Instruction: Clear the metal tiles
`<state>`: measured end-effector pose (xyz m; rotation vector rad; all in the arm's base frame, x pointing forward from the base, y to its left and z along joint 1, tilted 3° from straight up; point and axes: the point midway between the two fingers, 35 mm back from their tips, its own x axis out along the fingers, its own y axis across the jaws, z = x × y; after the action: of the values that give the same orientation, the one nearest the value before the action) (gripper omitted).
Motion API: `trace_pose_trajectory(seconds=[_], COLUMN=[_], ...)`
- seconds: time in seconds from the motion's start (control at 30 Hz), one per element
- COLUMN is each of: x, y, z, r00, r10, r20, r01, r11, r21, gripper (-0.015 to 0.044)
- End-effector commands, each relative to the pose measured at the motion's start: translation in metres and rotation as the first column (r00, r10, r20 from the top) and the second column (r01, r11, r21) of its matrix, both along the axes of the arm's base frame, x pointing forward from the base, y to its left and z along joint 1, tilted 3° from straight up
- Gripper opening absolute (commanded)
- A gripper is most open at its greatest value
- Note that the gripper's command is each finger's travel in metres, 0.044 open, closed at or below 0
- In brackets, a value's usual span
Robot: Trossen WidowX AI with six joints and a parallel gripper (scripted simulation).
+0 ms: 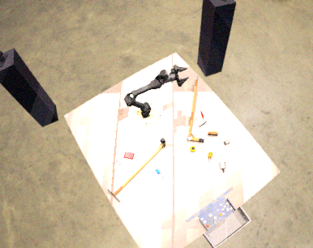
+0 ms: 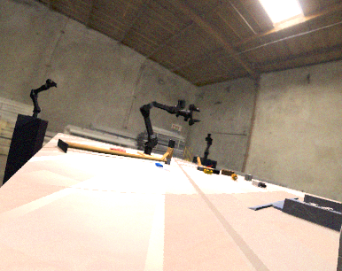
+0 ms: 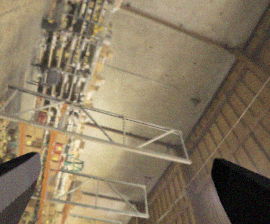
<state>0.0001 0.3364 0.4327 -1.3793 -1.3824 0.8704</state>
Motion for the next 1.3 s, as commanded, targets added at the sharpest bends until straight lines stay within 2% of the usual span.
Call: trace_pose_trajectory(seconds=[0.0, 0.63, 1.27], x=[0.017, 0.088, 0.152], y=[-0.004, -0.021, -0.054], z=[0.003, 0.004, 0.005], r00=[0.998, 0.956, 0.853], r10=[-0.038, -0.215, -0.377], r20=[-0.042, -0.202, -0.361], r01=[0.038, 0.215, 0.387], r11=[0.999, 0.976, 0.921], r21=[0.0, -0.024, -0.045], gripper=[0.044, 0.044, 0.044])
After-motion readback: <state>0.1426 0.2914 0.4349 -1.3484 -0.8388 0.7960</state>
